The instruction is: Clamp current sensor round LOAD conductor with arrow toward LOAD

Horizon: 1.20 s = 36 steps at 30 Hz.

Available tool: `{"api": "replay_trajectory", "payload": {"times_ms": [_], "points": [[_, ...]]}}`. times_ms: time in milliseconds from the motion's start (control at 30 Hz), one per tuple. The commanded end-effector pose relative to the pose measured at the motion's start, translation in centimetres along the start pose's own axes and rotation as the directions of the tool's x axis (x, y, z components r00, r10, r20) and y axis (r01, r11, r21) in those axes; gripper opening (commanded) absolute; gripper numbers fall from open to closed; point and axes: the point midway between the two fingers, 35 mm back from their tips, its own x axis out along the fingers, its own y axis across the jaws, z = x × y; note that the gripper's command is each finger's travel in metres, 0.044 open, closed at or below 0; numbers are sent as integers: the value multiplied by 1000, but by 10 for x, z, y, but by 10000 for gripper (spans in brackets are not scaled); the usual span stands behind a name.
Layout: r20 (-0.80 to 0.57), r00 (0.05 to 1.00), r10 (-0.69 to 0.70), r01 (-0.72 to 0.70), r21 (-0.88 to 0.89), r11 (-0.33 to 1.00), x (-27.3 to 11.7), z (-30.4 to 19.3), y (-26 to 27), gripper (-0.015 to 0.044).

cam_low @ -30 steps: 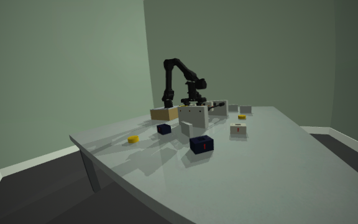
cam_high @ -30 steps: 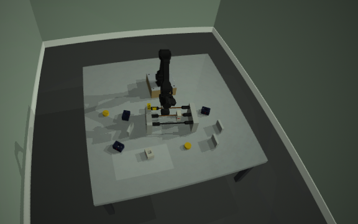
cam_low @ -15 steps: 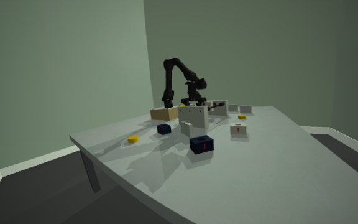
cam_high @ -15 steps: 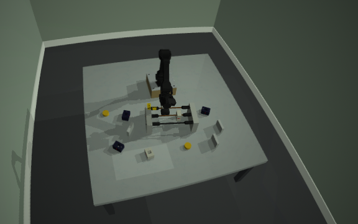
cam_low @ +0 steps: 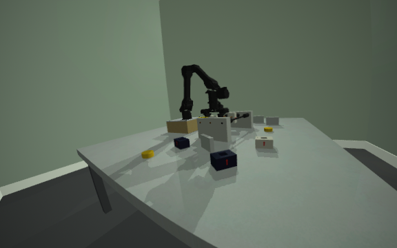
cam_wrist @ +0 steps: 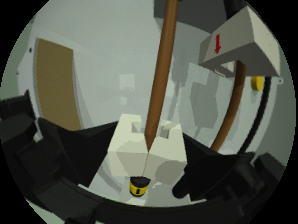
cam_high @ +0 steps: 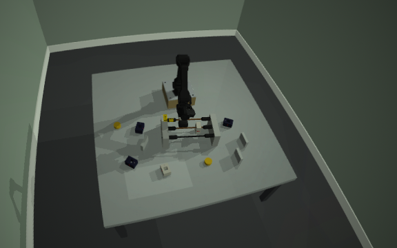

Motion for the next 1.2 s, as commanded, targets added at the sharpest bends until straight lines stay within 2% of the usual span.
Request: {"api": "replay_trajectory", "payload": {"times_ms": [0,1167], "points": [[0,1000,-1,1,0,1000,0,0,0,0],[-1,1000,-3,3,-3,1000,-10,0,0,0]]}}
